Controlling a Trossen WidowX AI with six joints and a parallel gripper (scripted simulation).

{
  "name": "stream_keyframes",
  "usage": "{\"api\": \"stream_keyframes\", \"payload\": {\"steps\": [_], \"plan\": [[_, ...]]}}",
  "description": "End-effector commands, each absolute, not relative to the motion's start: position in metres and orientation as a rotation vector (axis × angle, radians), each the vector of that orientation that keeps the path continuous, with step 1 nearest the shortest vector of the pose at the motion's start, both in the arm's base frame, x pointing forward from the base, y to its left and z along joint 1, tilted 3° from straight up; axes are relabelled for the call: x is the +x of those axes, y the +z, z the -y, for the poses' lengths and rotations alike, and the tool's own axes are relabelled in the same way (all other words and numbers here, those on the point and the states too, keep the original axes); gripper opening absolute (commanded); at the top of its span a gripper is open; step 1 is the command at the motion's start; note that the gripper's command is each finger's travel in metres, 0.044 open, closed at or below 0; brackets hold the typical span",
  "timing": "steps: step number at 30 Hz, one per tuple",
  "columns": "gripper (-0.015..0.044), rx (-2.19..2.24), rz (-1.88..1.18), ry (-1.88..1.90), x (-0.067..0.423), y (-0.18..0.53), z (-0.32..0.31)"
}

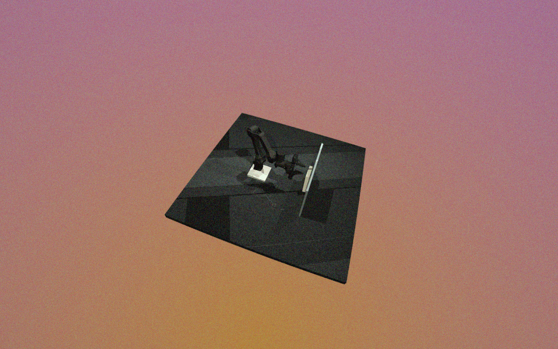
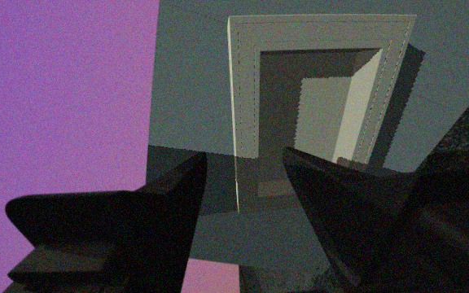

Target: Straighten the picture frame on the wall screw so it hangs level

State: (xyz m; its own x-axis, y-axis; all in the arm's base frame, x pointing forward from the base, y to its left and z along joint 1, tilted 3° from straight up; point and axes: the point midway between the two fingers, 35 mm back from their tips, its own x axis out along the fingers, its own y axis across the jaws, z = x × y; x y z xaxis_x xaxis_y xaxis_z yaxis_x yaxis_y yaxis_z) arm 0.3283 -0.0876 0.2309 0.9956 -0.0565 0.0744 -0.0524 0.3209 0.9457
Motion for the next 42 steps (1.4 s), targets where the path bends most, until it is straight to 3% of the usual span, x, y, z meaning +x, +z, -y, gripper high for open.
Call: {"api": "stream_keyframes", "payload": {"steps": [1, 42], "plan": [[0.026, 1.243, 0.096, -0.009, 0.331, 0.229, 0.088], [0.026, 1.243, 0.099, -0.007, 0.37, 0.232, 0.091]]}}
